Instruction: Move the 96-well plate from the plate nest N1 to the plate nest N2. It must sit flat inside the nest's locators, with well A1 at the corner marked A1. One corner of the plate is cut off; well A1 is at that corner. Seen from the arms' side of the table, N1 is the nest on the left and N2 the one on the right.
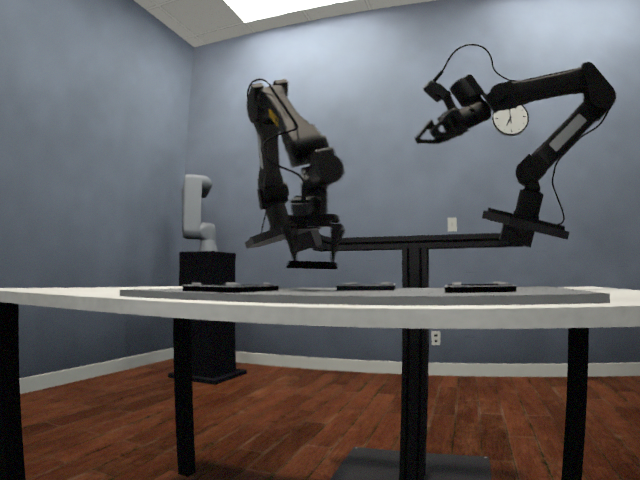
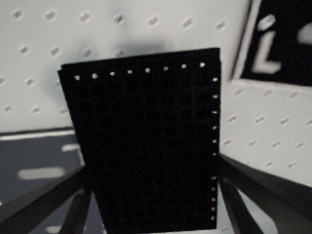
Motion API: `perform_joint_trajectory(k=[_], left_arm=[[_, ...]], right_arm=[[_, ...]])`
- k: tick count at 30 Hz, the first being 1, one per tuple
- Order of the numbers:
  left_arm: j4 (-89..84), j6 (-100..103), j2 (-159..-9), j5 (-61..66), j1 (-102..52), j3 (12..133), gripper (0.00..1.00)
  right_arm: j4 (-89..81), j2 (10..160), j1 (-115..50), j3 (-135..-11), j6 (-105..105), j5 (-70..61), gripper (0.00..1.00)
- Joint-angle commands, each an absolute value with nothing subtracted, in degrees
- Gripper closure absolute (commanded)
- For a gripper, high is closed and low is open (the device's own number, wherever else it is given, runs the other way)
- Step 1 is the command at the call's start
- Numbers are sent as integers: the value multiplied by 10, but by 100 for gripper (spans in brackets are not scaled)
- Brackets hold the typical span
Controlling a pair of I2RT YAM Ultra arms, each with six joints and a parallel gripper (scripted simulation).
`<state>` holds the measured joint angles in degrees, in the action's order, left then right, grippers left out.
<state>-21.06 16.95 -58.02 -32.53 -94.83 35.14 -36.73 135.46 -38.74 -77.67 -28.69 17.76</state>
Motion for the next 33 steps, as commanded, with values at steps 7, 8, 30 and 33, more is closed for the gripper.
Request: perform_joint_trajectory(k=[7,8,30,33], left_arm=[[119,18,-725,-247,-799,358,0],[145,7,-744,-240,-785,358,0],[506,-123,-1180,-151,-609,347,0],[514,-124,-1178,-150,-612,346,0]], right_arm=[[-404,1327,-284,-835,-144,180,24],[-408,1332,-273,-843,-135,179,24],[-428,1340,-169,-923,-174,166,24],[-428,1340,-169,-923,-174,167,24]])
